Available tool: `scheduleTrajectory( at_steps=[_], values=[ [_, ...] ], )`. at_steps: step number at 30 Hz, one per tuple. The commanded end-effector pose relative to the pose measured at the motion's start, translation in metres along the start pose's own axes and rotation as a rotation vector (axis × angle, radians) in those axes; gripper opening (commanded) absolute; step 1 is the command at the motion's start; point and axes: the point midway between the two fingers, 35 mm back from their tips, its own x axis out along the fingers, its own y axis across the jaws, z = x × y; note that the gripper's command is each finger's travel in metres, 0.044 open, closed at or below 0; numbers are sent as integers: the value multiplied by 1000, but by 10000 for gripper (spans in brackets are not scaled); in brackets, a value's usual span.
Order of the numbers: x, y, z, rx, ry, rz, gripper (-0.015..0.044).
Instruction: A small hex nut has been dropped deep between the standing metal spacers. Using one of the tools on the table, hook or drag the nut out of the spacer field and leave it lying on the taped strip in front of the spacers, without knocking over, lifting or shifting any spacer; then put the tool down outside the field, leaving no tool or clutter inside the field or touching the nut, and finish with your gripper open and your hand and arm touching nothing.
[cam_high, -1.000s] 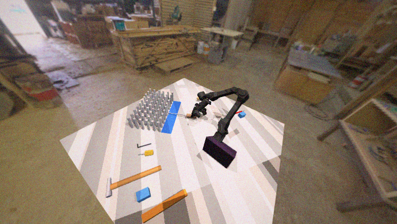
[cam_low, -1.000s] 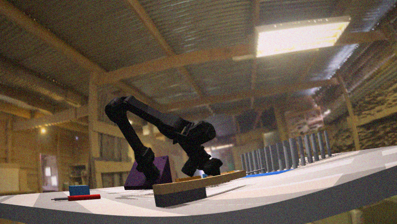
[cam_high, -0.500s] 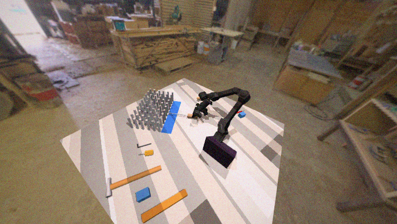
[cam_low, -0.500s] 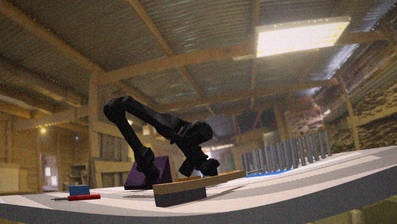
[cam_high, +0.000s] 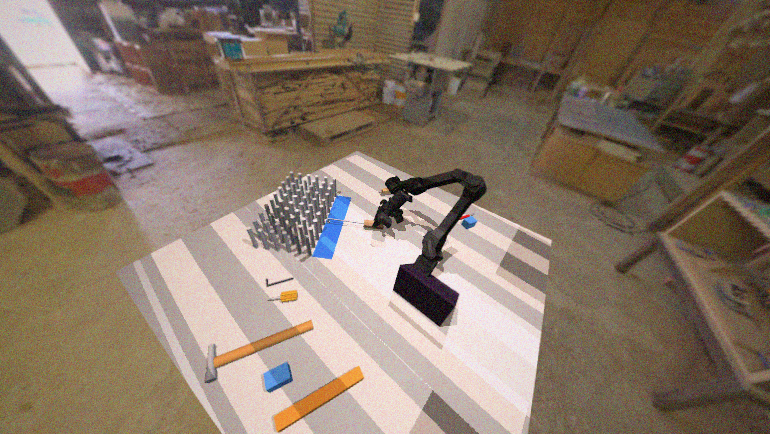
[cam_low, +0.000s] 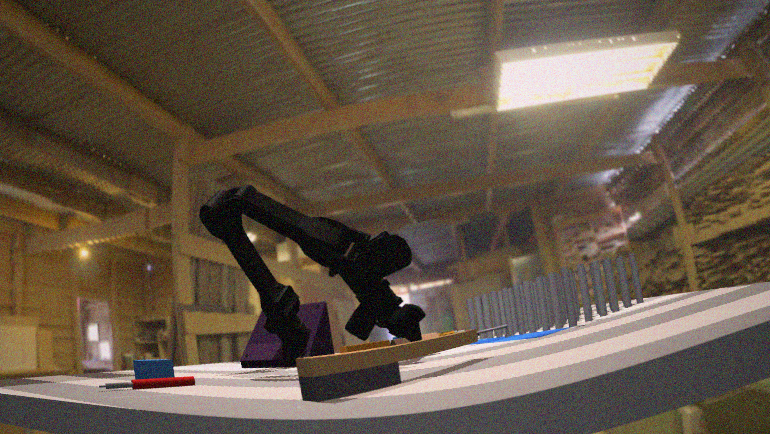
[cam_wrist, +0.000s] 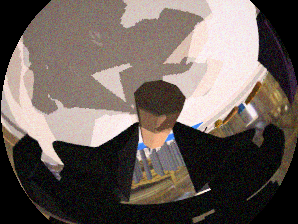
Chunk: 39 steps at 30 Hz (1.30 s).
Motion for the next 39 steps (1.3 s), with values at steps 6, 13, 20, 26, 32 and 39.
scheduleTrajectory(
  at_steps=[6, 13, 20, 26, 32, 39],
  values=[
    [-7, 1, -7, 6, 6, 8, 0],
    [-12, 0, -7, 6, 7, 8, 0],
    [-29, -3, 9, 4, 6, 8, 0],
    [-40, -7, 20, -1, 3, 4, 0],
    [-55, -9, 4, 1, 3, 0, 0],
    [-84, -14, -22, 6, 3, -2, 0]
  ],
)
